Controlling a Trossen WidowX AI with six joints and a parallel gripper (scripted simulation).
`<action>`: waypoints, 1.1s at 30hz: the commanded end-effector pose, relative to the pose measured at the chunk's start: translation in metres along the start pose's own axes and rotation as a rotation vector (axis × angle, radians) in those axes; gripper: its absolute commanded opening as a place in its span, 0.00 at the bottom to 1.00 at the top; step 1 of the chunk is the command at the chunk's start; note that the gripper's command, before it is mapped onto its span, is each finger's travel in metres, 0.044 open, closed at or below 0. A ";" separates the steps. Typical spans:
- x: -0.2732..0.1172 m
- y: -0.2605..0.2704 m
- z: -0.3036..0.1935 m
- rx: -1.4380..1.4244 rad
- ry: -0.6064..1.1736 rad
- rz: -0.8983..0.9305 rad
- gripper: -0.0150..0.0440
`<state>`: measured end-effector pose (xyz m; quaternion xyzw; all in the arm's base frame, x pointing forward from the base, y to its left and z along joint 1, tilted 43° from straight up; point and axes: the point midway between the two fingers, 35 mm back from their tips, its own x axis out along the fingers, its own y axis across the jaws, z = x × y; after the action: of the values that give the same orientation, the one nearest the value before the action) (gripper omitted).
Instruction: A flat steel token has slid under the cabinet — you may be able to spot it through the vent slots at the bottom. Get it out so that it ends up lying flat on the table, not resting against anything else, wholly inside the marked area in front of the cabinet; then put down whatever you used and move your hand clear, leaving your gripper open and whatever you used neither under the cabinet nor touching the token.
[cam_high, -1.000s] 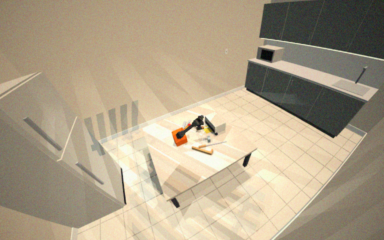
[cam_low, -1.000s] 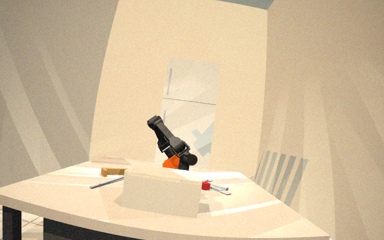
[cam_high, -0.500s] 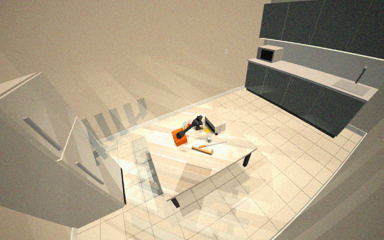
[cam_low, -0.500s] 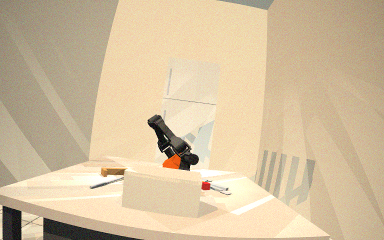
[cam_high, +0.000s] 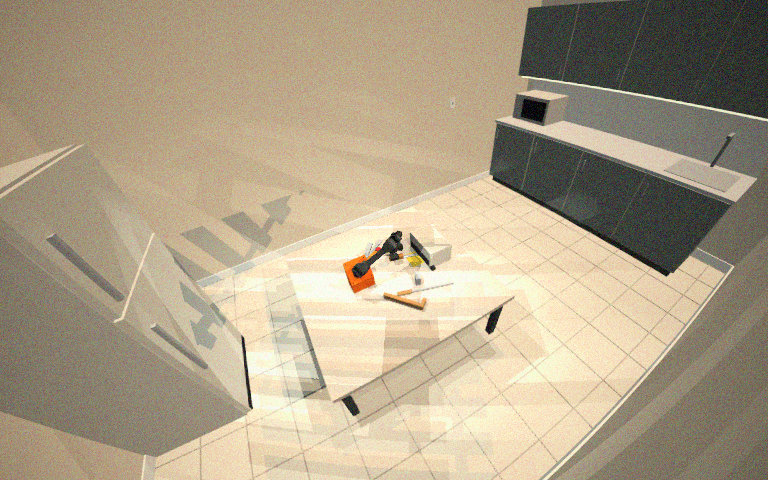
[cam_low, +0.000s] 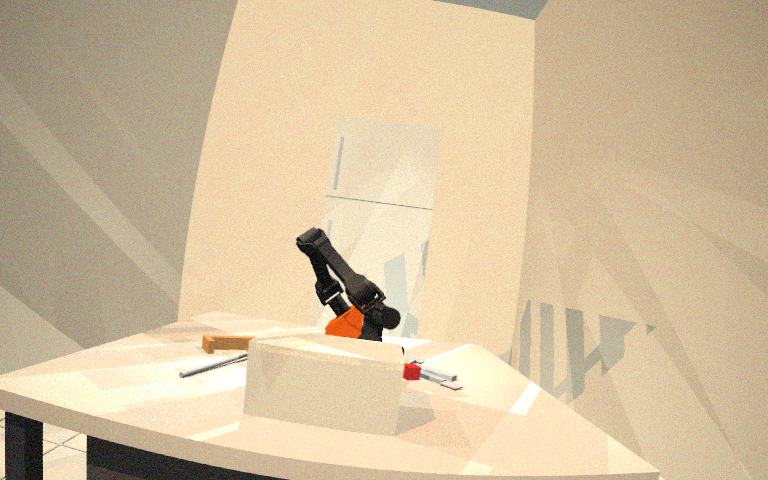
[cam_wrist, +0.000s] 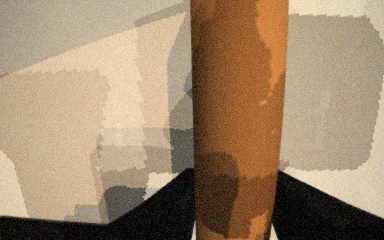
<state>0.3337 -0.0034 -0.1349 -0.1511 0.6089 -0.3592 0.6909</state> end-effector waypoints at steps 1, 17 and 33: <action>0.001 0.000 -0.009 -0.001 0.003 -0.003 0.25; 0.001 0.001 -0.032 -0.002 0.004 -0.003 0.25; 0.001 0.003 -0.058 -0.003 0.005 -0.002 0.25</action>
<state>0.2879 0.0105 -0.1479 -0.1506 0.6099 -0.3584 0.6906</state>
